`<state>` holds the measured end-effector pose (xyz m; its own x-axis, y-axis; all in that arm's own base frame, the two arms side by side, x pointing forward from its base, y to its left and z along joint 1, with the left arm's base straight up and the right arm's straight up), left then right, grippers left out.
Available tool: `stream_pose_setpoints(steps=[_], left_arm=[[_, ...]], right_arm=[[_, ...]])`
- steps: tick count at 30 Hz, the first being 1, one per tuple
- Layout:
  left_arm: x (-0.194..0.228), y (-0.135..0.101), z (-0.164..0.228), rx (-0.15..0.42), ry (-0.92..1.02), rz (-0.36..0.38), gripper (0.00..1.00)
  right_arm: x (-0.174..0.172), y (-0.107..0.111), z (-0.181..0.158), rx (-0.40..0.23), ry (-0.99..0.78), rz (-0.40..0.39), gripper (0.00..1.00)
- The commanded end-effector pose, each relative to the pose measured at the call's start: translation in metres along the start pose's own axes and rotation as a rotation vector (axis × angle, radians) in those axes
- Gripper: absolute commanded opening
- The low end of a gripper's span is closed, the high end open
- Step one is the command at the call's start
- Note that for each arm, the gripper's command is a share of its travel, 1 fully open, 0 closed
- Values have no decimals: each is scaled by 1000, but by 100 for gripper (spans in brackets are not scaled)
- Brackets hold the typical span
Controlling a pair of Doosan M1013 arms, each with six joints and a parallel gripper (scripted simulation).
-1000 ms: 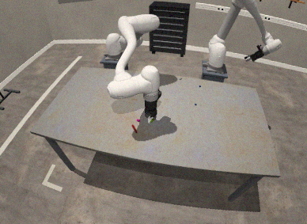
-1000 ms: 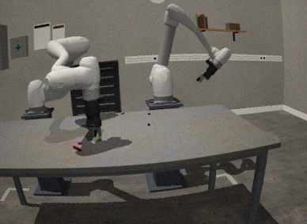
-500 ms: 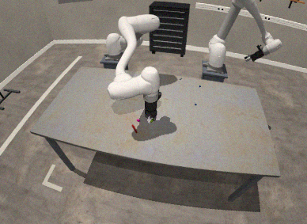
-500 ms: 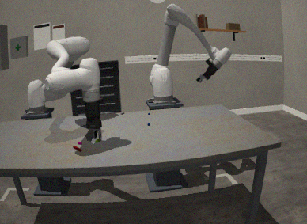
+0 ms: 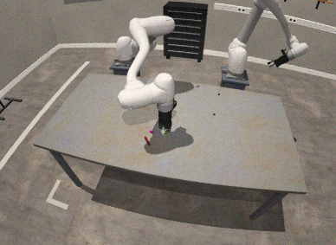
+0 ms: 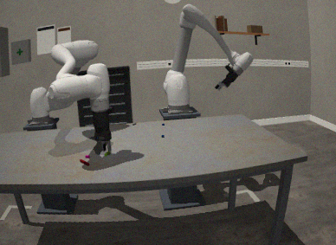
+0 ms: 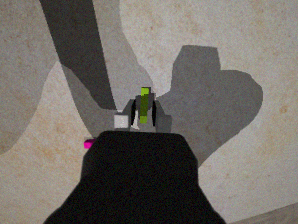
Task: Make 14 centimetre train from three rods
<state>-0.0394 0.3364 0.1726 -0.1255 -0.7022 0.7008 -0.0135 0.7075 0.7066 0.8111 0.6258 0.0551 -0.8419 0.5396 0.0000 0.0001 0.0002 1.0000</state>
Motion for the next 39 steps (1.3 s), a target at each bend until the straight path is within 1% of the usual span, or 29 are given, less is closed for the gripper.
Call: stream_pose_setpoints(steps=[1,22,39], left_arm=[[0,0,0,0,0,-1,100],[0,0,0,0,0,-1,100],[0,0,0,0,0,-1,100]], right_arm=[[0,1,0,-2,0,-1,54],[0,-12,0,-2,0,-1,54],[0,-13,0,-2,0,-1,54]])
Point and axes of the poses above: on each arm, the point where the finger pads meet when closed, its own y axis back along the fingers, its own z axis across the jaws, x = y × z, the point moved 2 cm from there along y, back along the fingers, and after that the axes turned 11 degrees about -y, right-handed, at the moved point
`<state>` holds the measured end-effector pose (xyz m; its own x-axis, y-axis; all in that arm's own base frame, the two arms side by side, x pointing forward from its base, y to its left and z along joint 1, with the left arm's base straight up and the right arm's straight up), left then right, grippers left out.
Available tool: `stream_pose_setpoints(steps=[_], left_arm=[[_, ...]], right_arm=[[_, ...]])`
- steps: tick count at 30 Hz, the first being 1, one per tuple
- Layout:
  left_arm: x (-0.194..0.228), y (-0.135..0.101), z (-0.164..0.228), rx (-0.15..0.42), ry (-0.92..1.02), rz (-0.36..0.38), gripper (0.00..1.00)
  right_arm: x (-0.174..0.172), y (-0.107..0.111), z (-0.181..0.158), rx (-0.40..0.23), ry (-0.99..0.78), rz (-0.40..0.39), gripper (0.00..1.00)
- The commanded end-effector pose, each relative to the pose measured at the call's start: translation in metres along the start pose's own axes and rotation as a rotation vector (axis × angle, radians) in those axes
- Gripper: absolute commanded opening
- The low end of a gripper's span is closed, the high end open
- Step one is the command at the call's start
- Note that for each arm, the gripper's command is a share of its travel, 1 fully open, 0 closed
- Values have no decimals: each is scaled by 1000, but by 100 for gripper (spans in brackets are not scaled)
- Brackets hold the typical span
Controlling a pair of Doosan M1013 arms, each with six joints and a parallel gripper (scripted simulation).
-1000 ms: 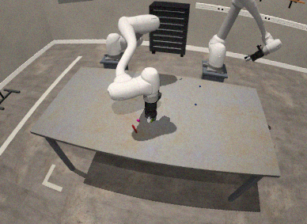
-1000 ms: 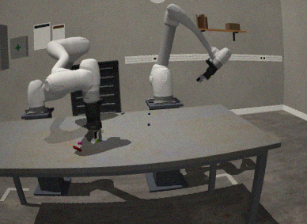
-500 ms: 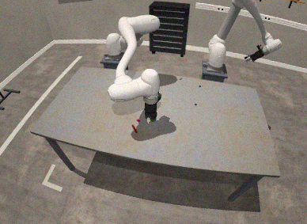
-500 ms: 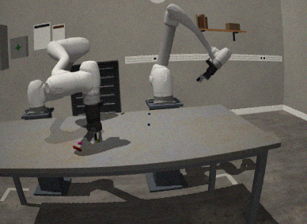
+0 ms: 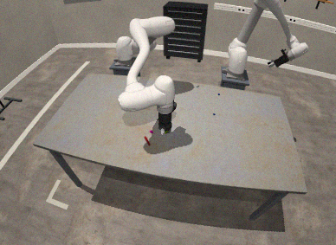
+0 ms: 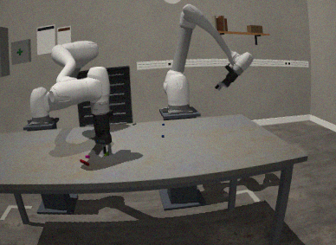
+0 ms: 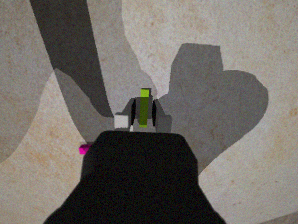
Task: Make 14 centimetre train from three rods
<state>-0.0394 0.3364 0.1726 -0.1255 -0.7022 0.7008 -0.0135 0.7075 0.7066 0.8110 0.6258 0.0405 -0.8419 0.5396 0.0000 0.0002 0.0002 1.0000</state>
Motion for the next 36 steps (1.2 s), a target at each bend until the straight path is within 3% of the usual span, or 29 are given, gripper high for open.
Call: stream_pose_setpoints(steps=[1,23,24,36], left_arm=[[0,0,0,0,0,-1,100],[0,0,0,0,0,-1,100],[0,0,0,0,0,-1,100],[0,0,0,0,0,-1,100]], right_arm=[[0,2,0,-2,0,-1,54],[0,2,0,-2,0,-1,54],[0,2,0,-2,0,-1,24],[0,2,0,-2,0,-1,24]])
Point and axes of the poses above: on each arm, the point where the finger pads meet when closed, its own y axis back along the fingers, its own z axis across the jaws, x = y × z, the point moved 2 cm from there along y, back along the fingers, and after that the axes turned 11 degrees about -y, right-handed, at the moved point
